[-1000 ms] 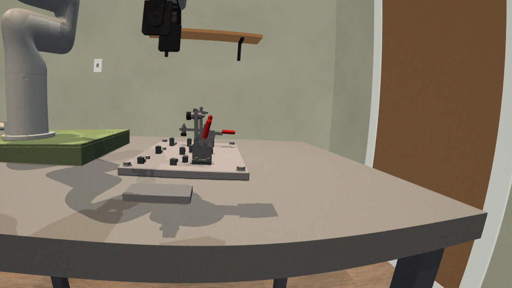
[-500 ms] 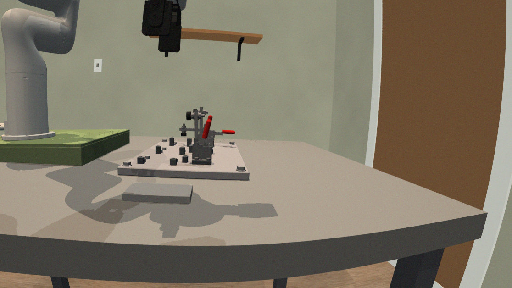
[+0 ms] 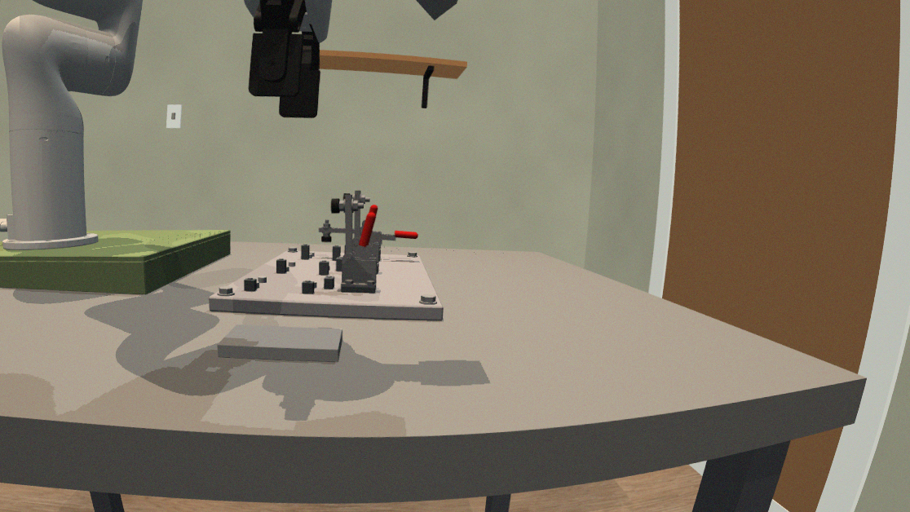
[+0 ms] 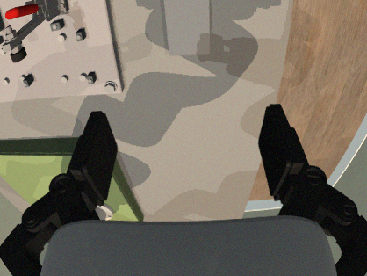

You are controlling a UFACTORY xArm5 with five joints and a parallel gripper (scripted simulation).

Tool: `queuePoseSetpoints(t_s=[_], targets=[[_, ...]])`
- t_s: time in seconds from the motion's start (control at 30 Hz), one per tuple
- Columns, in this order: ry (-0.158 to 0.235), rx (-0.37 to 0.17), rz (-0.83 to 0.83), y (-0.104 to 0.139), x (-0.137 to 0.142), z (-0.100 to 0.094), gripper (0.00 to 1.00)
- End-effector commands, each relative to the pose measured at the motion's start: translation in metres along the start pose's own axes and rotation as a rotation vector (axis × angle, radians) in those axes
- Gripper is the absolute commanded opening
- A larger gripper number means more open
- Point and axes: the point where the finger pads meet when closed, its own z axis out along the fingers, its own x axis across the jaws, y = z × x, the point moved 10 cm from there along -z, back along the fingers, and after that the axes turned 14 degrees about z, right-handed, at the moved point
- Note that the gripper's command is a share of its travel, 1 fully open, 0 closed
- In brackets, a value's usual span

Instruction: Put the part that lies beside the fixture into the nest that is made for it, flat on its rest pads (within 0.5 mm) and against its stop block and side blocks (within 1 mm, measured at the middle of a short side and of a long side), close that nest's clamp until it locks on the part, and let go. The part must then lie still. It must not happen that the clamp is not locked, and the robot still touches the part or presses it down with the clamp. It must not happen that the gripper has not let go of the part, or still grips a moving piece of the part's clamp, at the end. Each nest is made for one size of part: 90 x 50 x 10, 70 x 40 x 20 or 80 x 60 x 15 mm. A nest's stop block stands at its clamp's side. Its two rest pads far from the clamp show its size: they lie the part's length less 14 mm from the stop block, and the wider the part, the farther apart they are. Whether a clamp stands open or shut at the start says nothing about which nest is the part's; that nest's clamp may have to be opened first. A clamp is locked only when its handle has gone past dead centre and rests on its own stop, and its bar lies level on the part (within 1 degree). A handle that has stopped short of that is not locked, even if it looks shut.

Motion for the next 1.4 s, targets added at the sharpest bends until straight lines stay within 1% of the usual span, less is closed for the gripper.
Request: queuePoseSetpoints(t_s=[0.0, 0.07, 0.13, 0.63, 0.7, 0.9, 1.07, 1.2, 1.37], targets=[[0.001, 0.004, 0.0, -0.001, 0.001, 0.014, 1.0], [0.001, 0.004, 0.0, -0.001, 0.001, 0.022, 1.0], [0.001, 0.004, 0.0, -0.001, 0.001, 0.022, 1.0], [0.001, 0.004, 0.0, -0.001, 0.002, 0.095, 1.0], [0.001, 0.004, 0.0, -0.001, 0.002, 0.095, 1.0], [0.001, 0.004, 0.0, -0.001, 0.002, 0.119, 1.0], [0.001, 0.004, 0.0, -0.001, 0.003, 0.132, 1.0], [0.001, 0.004, 0.0, -0.001, 0.003, 0.138, 1.0], [0.001, 0.004, 0.0, -0.001, 0.003, 0.14, 1.0]])
